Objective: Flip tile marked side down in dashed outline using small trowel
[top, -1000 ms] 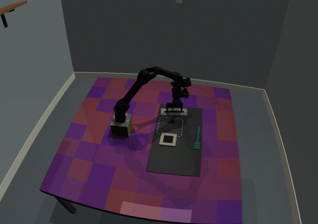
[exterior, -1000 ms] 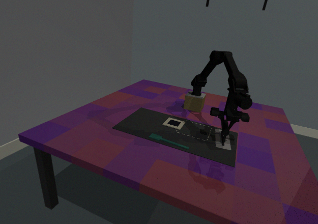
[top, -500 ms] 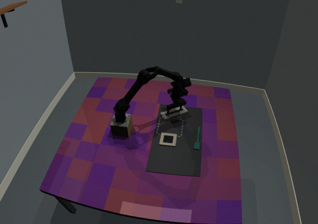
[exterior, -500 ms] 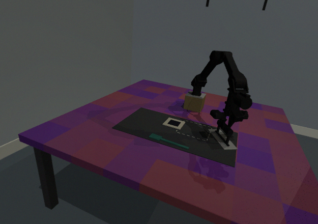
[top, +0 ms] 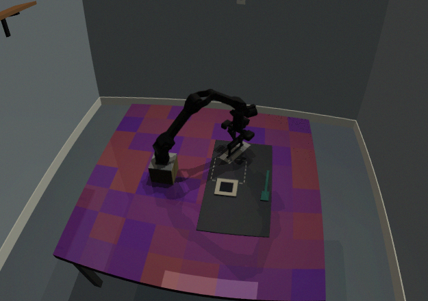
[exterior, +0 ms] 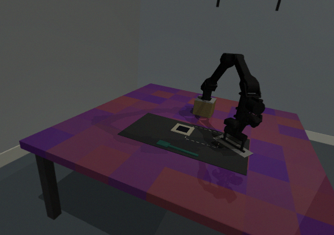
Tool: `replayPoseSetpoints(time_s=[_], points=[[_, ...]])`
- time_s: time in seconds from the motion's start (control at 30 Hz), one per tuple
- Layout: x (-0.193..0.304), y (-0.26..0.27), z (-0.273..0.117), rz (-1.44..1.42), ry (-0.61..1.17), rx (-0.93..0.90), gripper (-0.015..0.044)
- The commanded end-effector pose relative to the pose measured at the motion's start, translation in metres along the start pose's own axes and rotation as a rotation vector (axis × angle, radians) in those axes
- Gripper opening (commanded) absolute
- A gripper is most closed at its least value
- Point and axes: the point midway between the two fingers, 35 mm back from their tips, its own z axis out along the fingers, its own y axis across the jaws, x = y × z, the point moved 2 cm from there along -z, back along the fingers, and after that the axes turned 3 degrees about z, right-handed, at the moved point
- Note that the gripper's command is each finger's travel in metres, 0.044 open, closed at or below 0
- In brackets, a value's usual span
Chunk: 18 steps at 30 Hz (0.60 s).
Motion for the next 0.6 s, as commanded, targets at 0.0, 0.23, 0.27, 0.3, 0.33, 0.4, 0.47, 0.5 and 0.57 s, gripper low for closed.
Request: replayPoseSetpoints(time_s=[0.0,0.23,0.27,0.3,0.33,0.4,0.47,0.5,0.57], points=[[0.0012,0.0005,0.0016,-0.112,0.006,-0.002,0.0130],[0.0012,0.0005,0.0016,-0.247,0.005,-0.002,0.0130],[0.0012,0.0005,0.0016,-0.247,0.005,-0.002,0.0130],[0.0012,0.0005,0.0016,-0.247,0.005,-0.002,0.0130],[0.0012,0.0005,0.0016,-0.247,0.005,-0.002,0.0130],[0.0012,0.0005,0.0016,-0.247,0.005,-0.002,0.0183],[0.0012,0.0005,0.0016,-0.247,0.005,-0.002,0.0235],[0.0012,0.0005,0.0016,-0.247,0.005,-0.002,0.0261],[0.0012,0.0005,0.0016,-0.247,0.005,-0.002,0.0270]])
